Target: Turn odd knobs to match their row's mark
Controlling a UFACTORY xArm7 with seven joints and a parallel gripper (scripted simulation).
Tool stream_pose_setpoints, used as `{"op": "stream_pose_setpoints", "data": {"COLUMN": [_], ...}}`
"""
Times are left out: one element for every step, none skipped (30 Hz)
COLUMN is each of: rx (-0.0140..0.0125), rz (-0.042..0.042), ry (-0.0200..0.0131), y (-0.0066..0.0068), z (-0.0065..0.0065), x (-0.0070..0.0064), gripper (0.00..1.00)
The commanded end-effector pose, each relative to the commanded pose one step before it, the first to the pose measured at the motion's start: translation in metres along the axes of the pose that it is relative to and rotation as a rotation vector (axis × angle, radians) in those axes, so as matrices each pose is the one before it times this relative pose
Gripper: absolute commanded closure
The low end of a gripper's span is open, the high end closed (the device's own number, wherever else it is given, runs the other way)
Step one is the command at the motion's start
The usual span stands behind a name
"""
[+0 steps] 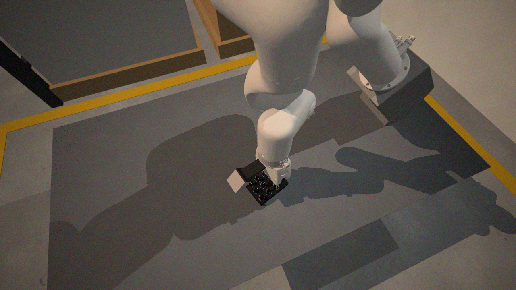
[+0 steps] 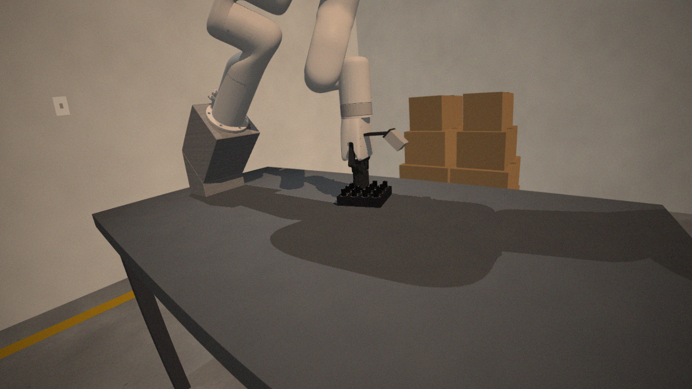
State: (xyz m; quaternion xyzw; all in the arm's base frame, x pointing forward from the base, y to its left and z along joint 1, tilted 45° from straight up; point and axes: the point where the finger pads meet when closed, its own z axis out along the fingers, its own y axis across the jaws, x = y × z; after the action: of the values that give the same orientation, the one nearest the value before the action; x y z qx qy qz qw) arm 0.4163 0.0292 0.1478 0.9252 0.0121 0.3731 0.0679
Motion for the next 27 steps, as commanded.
{"op": "stream_pose_setpoints", "data": {"rx": [0.00017,0.00000,0.00000,0.00000,0.00000,0.00000,0.00000,0.00000,0.00000,0.00000,0.00000,0.00000,0.00000,0.00000,0.00000,0.00000,0.00000,0.00000,0.00000,0.00000,0.00000,0.00000,0.00000,0.00000,0.00000,0.00000,0.00000], "rz": [-0.00032,0.00000,0.00000,0.00000,0.00000,0.00000,0.00000,0.00000,0.00000,0.00000,0.00000,0.00000,0.00000,0.00000,0.00000,-0.00001,-0.00007,-0.00019,-0.00037,-0.00060,-0.00088,-0.00120,0.00000,0.00000,-0.00157,-0.00198,-0.00243], "ry": [0.00117,0.00000,0.00000,0.00000,0.00000,0.00000,0.00000,0.00000,0.00000,0.00000,0.00000,0.00000,0.00000,0.00000,0.00000,0.00000,0.00000,0.00000,0.00000,0.00000,0.00000,0.00000,0.00000,0.00000,0.00000,0.00000,0.00000], "y": [-0.00009,0.00000,0.00000,0.00000,0.00000,0.00000,0.00000,0.00000,0.00000,0.00000,0.00000,0.00000,0.00000,0.00000,0.00000,0.00000,0.00000,0.00000,0.00000,0.00000,0.00000,0.00000,0.00000,0.00000,0.00000,0.00000,0.00000], "z": [-0.00017,0.00000,0.00000,0.00000,0.00000,0.00000,0.00000,0.00000,0.00000,0.00000,0.00000,0.00000,0.00000,0.00000,0.00000,0.00000,0.00000,0.00000,0.00000,0.00000,0.00000,0.00000,0.00000,0.00000,0.00000,0.00000,0.00000], "x": [0.00040,0.00000,0.00000,0.00000,0.00000,0.00000,0.00000,0.00000,0.00000,0.00000,0.00000,0.00000,0.00000,0.00000,0.00000,0.00000,0.00000,0.00000,0.00000,0.00000,0.00000,0.00000,0.00000,0.00000,0.00000,0.00000,0.00000], "gripper": [0.92,0.92,0.92,0.92,0.92,0.92,0.92,0.92,0.92,0.92,0.92,0.92,0.92,0.92,0.92,0.92,0.92,0.92,0.92,0.92,0.92,0.92,0.92,0.92,0.92,0.92,0.92]}}
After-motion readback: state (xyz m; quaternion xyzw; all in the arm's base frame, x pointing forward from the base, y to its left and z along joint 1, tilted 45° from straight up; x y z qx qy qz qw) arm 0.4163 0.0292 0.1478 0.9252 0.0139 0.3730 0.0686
